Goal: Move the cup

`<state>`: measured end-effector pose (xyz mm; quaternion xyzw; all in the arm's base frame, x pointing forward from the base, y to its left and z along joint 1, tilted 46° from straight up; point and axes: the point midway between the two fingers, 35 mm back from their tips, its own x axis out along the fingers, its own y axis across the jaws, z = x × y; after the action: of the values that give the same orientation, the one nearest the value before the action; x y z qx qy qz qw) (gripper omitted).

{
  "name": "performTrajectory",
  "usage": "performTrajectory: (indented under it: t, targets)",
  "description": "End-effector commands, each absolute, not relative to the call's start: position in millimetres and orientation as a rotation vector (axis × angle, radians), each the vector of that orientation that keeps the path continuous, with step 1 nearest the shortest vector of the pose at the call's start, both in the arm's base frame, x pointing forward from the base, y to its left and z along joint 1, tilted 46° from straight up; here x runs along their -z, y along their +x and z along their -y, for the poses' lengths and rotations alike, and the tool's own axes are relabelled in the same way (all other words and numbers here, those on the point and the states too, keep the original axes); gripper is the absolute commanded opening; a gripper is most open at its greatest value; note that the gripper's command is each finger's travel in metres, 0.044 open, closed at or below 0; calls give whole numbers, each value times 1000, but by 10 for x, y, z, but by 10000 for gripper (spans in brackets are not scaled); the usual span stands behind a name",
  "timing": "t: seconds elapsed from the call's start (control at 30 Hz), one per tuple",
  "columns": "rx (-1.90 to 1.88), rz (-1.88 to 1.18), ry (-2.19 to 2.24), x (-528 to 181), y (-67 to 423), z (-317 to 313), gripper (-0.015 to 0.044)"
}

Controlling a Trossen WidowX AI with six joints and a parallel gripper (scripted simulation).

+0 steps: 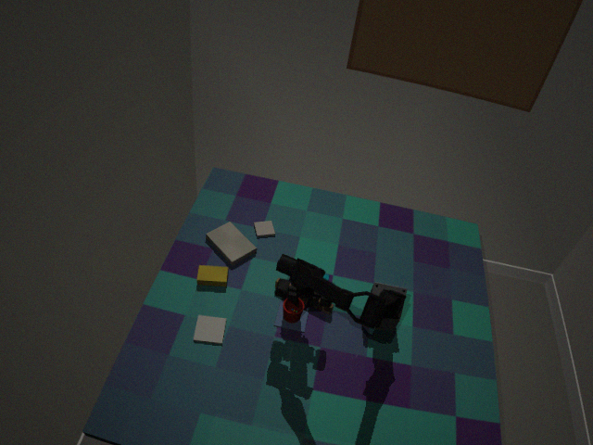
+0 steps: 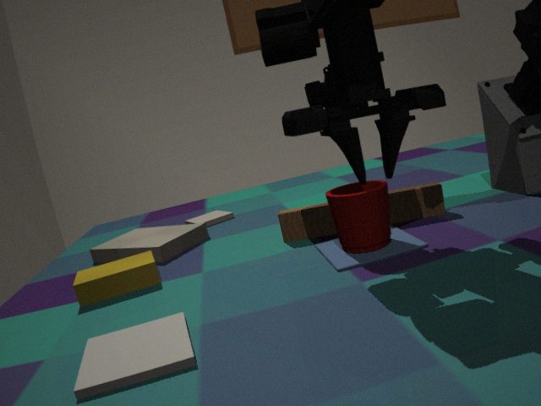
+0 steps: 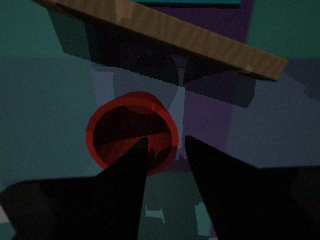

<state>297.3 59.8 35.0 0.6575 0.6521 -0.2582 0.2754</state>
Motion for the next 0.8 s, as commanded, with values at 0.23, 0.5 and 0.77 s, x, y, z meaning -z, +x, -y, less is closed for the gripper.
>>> performTrajectory:
  t: [0.23,0.5,0.77]
  targets:
    - [703,-1767,1771,-204,2943,-752,148]
    - [701,-1769,1772,-118,2933,-849,148]
    - [700,-1771,1773,-62,2923,-916,148]
